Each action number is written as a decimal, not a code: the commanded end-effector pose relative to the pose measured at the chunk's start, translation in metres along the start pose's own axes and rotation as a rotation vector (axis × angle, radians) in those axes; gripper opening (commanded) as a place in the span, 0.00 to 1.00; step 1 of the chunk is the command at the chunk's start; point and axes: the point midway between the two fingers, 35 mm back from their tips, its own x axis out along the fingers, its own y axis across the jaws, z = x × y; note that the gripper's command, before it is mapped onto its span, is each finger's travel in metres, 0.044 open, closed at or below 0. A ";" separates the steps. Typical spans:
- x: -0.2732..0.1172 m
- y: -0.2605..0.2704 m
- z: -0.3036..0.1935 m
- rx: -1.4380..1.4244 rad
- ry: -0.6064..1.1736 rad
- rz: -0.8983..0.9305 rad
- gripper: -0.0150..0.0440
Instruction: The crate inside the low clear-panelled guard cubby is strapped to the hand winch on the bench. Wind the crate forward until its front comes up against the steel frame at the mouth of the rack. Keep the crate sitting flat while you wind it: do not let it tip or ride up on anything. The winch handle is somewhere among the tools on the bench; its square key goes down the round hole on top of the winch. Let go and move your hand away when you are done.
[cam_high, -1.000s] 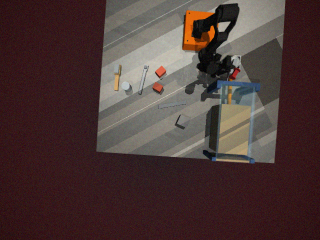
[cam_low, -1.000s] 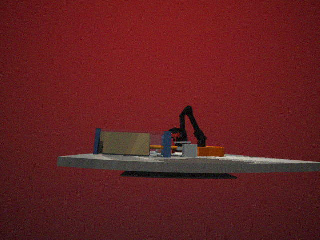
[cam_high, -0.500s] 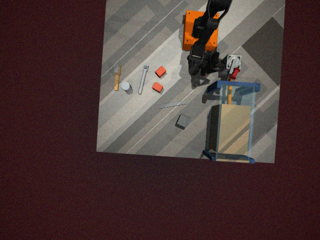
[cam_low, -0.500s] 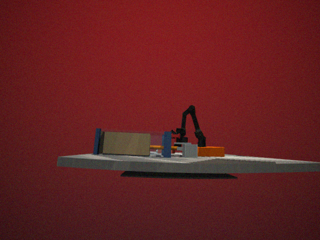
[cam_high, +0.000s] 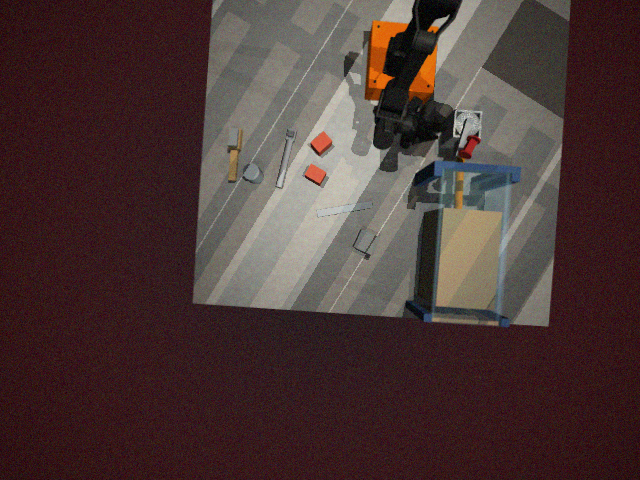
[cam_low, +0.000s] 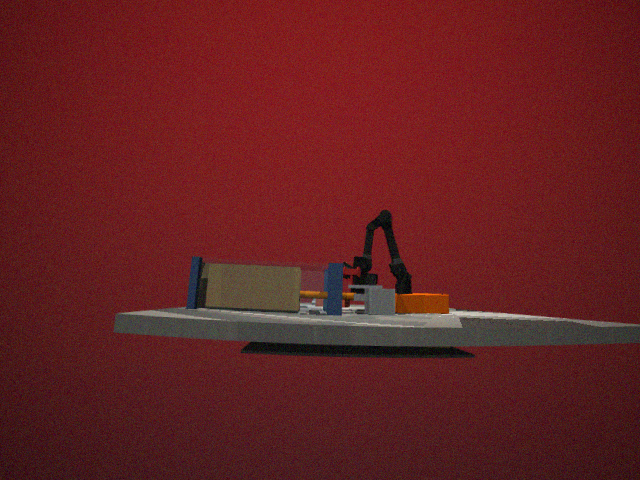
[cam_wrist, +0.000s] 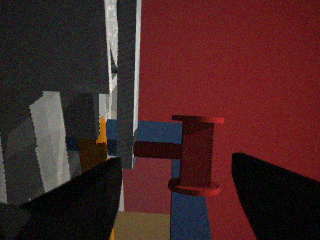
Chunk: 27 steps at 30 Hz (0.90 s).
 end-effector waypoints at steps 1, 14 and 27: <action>-0.001 0.000 0.001 0.004 0.000 -0.003 0.66; -0.002 -0.093 -0.011 -0.002 0.001 0.000 0.66; -0.002 -0.100 -0.010 -0.002 0.001 0.000 0.66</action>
